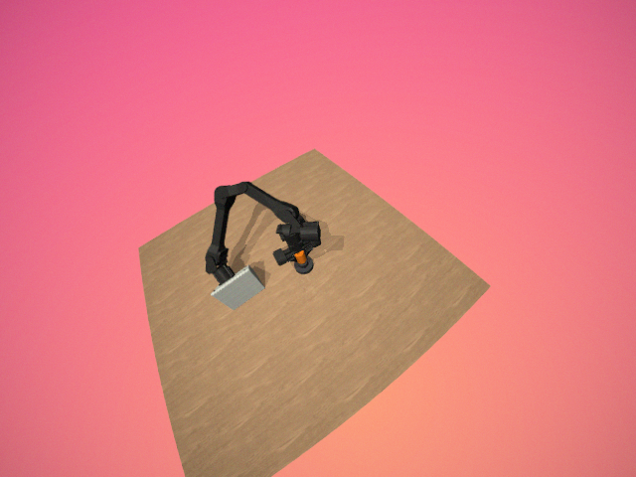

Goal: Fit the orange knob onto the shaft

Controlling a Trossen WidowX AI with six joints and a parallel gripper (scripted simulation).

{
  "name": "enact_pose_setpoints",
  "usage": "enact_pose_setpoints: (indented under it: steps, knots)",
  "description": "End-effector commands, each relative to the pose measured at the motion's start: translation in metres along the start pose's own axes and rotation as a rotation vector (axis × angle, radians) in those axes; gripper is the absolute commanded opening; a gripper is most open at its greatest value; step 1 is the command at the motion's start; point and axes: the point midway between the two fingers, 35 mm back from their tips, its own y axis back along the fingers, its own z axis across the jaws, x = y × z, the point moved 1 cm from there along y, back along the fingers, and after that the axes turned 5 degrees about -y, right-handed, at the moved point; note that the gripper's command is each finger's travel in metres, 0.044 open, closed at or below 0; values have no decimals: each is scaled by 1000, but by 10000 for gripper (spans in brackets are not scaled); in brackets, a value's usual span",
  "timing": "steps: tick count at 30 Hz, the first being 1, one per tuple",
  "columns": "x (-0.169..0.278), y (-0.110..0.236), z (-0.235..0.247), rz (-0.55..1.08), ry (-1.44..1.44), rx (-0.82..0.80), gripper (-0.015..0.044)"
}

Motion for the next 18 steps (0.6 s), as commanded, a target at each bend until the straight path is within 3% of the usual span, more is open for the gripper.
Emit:
enact_pose_setpoints:
  steps: [1,9,18]
  knots:
    - [-2,4,1,-1,3,2,0]
    - [-5,6,0,0,202,2,0]
    - [-3,4,-3,0,212,2,0]
